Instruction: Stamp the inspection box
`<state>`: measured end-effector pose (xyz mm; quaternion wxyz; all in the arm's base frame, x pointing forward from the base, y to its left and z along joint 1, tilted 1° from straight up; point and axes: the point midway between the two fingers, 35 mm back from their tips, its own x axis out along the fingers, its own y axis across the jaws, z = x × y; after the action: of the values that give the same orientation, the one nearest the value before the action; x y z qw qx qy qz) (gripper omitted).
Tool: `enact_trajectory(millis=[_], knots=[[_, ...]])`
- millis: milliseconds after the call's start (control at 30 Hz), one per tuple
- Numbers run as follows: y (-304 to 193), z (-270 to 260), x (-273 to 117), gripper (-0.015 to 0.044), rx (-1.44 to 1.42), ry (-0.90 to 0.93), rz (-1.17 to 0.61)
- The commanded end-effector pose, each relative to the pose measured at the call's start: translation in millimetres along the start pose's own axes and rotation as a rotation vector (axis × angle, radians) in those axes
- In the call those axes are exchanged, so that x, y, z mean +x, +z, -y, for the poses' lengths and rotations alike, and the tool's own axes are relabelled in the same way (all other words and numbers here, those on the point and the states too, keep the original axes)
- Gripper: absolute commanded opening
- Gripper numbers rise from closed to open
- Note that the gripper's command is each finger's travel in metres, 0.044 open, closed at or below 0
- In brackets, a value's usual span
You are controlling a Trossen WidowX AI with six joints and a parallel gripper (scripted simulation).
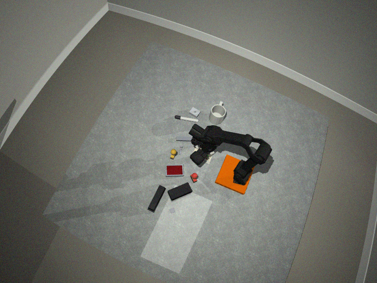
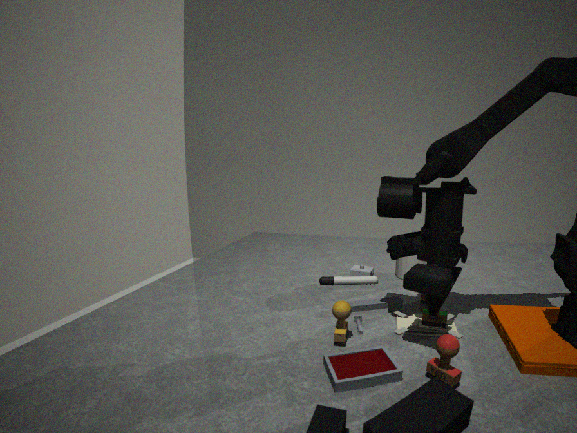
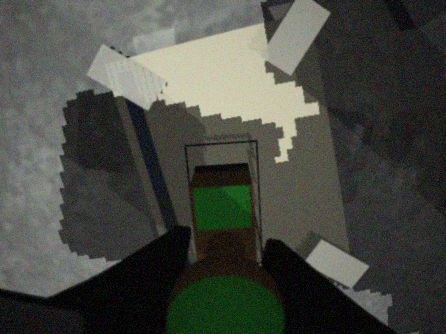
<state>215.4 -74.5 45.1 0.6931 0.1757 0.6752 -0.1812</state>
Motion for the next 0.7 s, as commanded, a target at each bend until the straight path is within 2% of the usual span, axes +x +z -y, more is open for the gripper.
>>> enact_trajectory(millis=[0,667], knots=[[1,0,-3,0.0,-0.005,0.0,0.004],[4,0,-32,0.0,-0.005,0.0,0.004]])
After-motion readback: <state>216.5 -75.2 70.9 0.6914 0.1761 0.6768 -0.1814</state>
